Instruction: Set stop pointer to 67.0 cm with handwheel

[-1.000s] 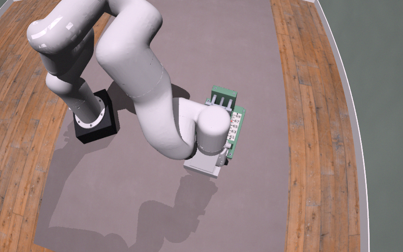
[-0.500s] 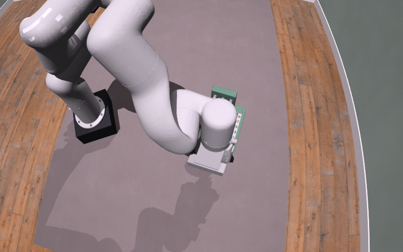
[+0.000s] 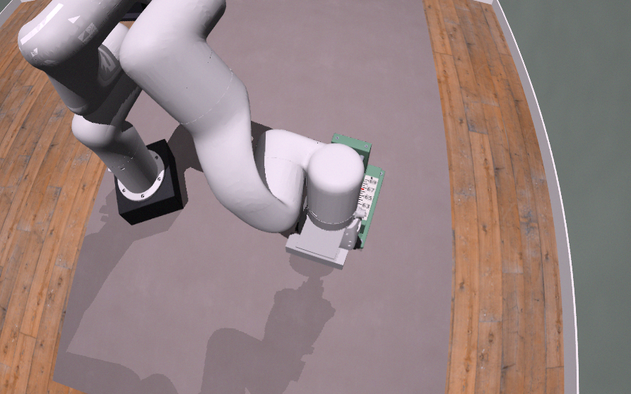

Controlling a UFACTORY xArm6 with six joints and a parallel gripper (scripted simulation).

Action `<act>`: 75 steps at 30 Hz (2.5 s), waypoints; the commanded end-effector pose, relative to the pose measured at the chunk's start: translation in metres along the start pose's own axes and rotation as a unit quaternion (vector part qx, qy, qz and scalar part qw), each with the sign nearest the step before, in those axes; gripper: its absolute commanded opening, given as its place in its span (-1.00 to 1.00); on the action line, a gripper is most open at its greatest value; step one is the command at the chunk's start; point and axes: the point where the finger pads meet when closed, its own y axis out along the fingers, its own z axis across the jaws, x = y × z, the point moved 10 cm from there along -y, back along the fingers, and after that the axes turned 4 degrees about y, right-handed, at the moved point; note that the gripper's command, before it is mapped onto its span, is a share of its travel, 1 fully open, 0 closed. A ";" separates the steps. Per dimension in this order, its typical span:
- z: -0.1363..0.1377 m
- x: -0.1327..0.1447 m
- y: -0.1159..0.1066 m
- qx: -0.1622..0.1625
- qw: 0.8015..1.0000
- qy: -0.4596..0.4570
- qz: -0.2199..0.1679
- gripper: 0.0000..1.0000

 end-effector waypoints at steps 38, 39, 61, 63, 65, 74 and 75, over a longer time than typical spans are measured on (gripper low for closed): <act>0.042 -0.003 0.000 0.000 1.000 0.000 0.000 -0.88; 0.042 -0.003 0.001 0.000 1.000 0.000 0.000 -0.88; 0.050 -0.003 0.011 0.000 1.000 0.000 0.000 -0.88; 0.050 -0.003 0.011 0.000 1.000 0.000 0.000 -0.88; 0.051 -0.004 0.012 0.000 1.000 0.000 0.000 -0.88; 0.051 -0.004 0.015 0.000 1.000 0.000 0.000 -0.88; 0.052 -0.004 0.015 0.000 1.000 0.000 0.000 -0.88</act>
